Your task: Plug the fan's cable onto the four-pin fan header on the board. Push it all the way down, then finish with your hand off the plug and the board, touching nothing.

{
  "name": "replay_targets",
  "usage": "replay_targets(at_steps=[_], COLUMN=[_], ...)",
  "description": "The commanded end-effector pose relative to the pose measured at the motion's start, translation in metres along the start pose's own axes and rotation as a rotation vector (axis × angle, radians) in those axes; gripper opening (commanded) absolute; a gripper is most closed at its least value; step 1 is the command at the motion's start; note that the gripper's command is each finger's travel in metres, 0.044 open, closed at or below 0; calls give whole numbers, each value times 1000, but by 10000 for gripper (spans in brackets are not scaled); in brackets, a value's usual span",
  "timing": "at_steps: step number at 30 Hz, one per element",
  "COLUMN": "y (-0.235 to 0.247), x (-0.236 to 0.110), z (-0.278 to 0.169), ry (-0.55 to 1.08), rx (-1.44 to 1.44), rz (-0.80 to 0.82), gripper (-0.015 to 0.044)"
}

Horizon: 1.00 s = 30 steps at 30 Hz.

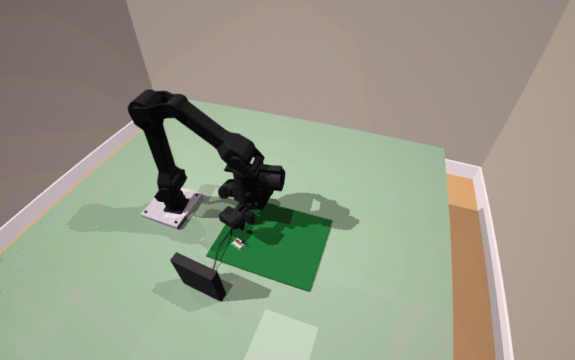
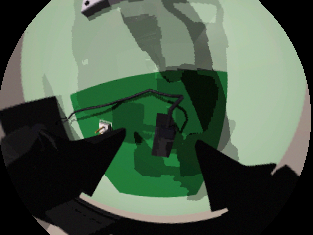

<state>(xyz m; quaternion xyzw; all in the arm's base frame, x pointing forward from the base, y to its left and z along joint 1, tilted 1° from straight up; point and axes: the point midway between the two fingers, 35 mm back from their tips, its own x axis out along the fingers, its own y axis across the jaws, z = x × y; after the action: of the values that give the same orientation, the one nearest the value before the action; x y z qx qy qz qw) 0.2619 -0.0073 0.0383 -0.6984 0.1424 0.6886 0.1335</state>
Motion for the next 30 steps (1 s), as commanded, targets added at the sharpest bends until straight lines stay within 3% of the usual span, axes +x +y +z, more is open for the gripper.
replay_targets(at_steps=[1, 4, 20, 24, 28, 30], y=[0, 0, 0, 0, 0, 0], x=[5, 5, 3, 0, -45, -47], z=[3, 3, 1, 0, 0, 0], ry=[-10, -10, -3, -4, -9, -9], rx=[-4, -4, 0, 0, -4, -4], rz=[-1, -1, 1, 1, -1, -1], gripper=[440, 440, 20, 0, 0, 0])
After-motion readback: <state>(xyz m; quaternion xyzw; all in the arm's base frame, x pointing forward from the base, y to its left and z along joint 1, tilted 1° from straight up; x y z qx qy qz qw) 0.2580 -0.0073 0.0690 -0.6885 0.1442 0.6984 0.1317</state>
